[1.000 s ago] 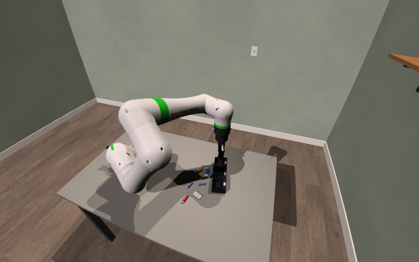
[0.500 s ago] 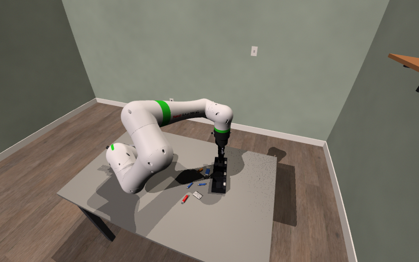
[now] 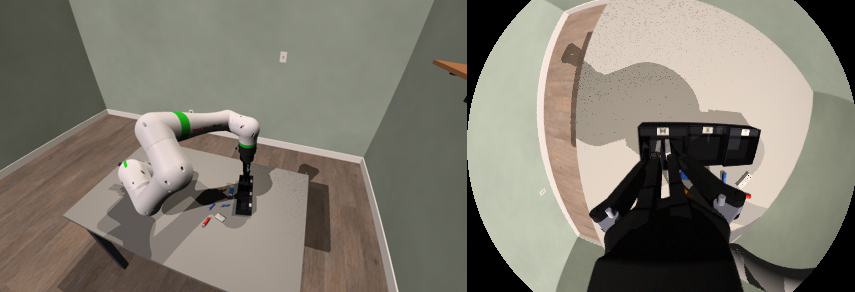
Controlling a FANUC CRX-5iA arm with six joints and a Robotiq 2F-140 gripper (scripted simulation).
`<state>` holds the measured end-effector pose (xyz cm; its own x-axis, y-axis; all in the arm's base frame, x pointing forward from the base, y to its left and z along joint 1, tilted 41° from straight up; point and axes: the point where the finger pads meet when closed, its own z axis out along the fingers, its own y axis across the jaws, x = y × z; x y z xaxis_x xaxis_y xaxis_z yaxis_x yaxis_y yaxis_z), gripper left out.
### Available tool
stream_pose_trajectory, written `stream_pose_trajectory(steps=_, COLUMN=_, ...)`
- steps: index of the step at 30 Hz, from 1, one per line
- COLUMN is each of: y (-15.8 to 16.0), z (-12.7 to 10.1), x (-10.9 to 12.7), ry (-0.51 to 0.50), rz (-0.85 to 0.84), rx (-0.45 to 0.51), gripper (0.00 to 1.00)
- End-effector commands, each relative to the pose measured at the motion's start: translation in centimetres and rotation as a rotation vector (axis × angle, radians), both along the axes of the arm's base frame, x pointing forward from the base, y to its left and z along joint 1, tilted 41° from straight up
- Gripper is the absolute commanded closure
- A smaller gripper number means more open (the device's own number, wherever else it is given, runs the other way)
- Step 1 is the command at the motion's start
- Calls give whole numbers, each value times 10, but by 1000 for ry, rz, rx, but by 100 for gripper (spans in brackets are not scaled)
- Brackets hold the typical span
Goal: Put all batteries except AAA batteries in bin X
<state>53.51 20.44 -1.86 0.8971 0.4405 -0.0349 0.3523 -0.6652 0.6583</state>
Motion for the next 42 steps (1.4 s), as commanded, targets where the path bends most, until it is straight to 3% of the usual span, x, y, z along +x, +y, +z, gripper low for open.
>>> stream_pose_trajectory(steps=1, y=0, z=0, x=0, ry=0, rz=0, rx=0, gripper=95)
stream_pose_trajectory(steps=27, y=0, z=0, x=0, ry=0, rz=0, rx=0, gripper=95)
stream_pose_trajectory(steps=42, y=12, z=14, x=-5, ry=0, rz=0, rx=0, gripper=95)
